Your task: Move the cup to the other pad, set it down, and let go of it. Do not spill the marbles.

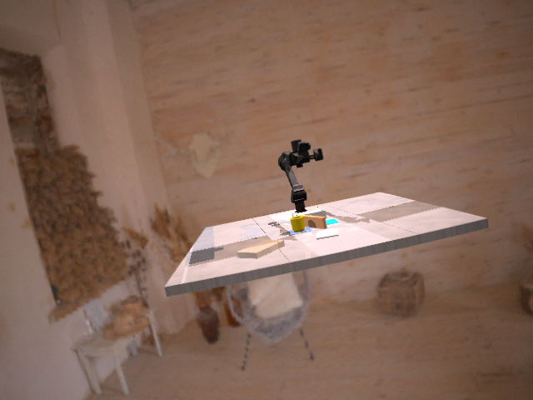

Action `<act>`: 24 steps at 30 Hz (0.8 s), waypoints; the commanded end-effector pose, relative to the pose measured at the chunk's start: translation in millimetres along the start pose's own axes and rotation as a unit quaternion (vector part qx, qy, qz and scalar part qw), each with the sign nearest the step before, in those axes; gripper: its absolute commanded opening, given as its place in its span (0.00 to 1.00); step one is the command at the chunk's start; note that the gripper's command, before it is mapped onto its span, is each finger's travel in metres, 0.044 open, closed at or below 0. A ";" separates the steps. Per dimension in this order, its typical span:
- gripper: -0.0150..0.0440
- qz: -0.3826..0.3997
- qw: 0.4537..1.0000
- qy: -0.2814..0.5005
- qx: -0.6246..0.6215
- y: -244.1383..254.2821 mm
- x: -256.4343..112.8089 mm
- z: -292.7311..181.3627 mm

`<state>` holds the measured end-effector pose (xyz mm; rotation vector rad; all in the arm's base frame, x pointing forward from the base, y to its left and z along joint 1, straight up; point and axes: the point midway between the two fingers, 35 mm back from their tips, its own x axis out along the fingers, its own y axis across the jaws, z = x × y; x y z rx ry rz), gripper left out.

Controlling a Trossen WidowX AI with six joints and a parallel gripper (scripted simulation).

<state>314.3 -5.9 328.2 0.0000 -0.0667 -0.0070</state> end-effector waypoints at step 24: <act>0.54 0.377 0.588 0.576 -0.425 -114.7 -47.3 -226.3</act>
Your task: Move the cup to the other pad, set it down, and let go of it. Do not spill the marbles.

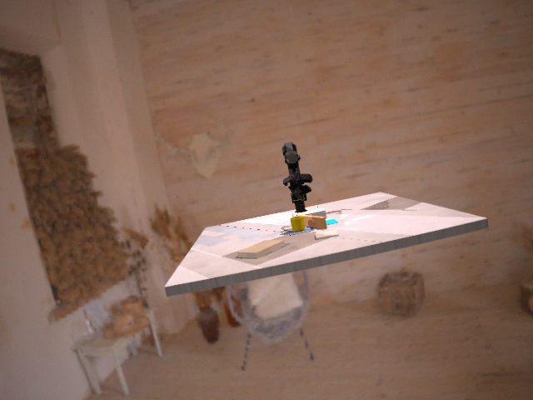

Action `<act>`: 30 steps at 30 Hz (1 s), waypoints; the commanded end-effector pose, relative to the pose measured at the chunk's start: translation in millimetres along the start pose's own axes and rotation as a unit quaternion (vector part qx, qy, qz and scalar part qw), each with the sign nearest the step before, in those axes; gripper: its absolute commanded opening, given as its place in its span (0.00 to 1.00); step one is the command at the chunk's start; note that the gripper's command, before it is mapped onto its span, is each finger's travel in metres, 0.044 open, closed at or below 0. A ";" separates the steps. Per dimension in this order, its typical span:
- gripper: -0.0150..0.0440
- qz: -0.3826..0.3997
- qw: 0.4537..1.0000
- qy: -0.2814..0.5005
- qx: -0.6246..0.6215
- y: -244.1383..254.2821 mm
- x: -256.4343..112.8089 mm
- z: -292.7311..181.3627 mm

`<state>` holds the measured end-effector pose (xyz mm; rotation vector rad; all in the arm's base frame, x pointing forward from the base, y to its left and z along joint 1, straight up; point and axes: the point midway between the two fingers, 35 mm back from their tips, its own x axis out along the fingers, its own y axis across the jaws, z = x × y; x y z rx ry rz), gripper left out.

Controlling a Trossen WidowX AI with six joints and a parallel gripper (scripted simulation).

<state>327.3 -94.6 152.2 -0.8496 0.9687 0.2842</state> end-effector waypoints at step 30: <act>0.54 0.275 0.932 0.079 -0.222 49.2 38.7 -70.8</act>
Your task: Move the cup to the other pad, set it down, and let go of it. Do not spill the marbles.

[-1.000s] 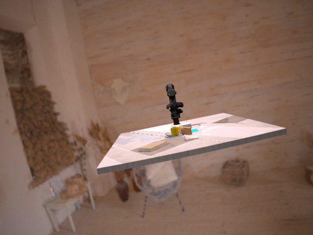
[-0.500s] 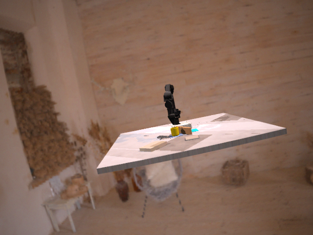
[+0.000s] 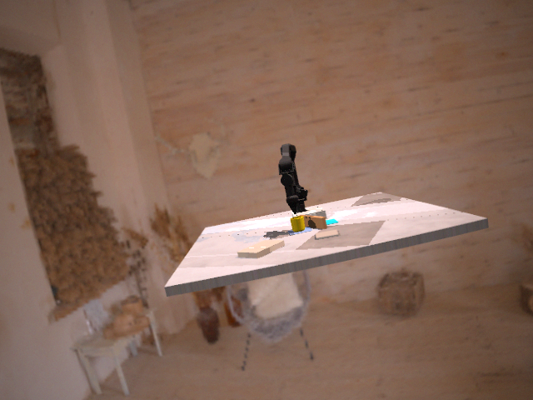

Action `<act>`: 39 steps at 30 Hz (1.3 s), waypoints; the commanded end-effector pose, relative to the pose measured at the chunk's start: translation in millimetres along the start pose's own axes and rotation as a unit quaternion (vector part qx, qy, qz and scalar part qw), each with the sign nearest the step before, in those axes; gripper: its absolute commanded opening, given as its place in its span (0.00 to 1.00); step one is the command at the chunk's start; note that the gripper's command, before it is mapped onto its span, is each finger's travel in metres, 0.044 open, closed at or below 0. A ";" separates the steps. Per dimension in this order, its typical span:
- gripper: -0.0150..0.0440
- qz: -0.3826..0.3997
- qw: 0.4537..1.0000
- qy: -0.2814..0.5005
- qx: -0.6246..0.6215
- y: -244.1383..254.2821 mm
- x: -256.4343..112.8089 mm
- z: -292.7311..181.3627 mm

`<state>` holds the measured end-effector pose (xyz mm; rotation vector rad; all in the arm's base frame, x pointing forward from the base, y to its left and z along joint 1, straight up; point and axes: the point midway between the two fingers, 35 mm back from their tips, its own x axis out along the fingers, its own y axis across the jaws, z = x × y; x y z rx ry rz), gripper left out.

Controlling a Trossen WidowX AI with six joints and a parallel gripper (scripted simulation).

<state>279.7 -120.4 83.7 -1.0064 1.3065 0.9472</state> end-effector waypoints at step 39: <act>0.49 0.003 1.000 0.000 -0.001 2.7 50.8 0.2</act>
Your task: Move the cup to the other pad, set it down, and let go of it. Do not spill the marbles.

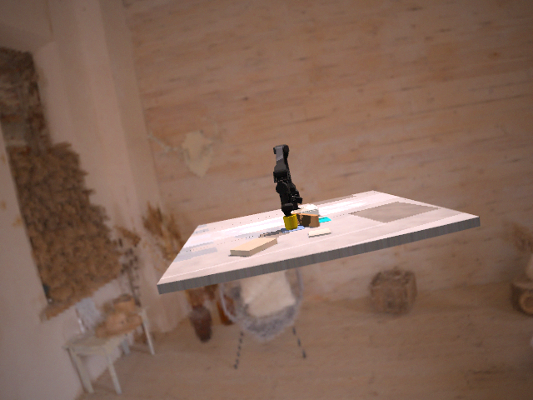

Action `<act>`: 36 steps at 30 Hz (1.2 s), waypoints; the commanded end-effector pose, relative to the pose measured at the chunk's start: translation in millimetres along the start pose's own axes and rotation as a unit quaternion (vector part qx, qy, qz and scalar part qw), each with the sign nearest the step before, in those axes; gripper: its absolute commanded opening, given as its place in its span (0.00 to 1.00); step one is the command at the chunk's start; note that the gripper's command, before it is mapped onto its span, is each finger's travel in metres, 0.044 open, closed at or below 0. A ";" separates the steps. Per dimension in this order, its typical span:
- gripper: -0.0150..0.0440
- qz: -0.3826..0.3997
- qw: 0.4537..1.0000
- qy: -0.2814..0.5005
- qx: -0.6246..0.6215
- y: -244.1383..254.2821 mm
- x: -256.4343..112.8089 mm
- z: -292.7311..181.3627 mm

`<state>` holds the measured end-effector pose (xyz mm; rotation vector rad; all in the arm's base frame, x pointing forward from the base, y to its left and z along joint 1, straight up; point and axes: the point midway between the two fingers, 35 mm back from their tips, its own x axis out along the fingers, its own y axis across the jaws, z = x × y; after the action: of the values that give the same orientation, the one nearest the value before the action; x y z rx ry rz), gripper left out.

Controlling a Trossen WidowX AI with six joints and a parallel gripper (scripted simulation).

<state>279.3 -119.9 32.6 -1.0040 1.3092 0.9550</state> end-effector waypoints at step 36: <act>0.25 0.000 1.000 0.001 -0.001 -4.3 -45.6 -0.1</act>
<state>281.0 -120.4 66.2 -1.0031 1.3101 0.9572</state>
